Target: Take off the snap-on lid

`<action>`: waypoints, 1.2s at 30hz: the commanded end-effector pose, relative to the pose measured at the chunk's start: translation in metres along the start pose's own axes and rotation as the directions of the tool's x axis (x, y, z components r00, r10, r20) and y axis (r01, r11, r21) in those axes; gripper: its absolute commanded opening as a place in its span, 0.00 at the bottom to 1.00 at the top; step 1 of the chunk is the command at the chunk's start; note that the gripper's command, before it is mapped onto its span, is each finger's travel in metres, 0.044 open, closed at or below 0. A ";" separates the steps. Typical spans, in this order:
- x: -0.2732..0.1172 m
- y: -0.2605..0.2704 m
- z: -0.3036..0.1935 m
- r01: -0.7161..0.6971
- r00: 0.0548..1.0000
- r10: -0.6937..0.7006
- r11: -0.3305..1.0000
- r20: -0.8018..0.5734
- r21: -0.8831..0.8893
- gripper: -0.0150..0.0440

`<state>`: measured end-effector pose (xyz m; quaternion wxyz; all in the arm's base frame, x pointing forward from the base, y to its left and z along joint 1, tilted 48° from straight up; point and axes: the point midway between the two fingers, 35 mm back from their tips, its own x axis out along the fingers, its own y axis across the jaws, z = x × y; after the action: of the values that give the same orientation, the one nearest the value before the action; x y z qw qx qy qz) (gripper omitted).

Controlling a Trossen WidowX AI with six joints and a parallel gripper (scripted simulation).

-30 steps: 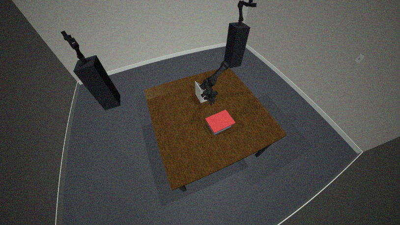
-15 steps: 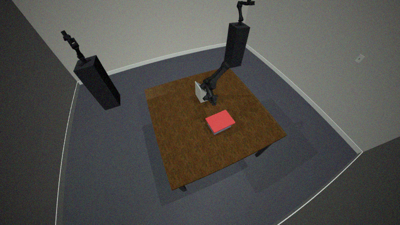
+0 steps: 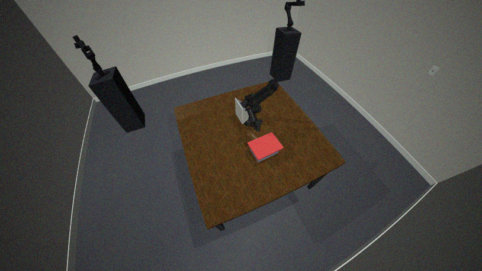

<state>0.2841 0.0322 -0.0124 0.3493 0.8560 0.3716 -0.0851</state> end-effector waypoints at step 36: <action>0.055 0.001 0.000 -0.005 1.000 0.005 1.000 0.005 0.001 0.65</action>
<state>0.3197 0.0607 -0.0331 0.3500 0.8558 0.3706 -0.0877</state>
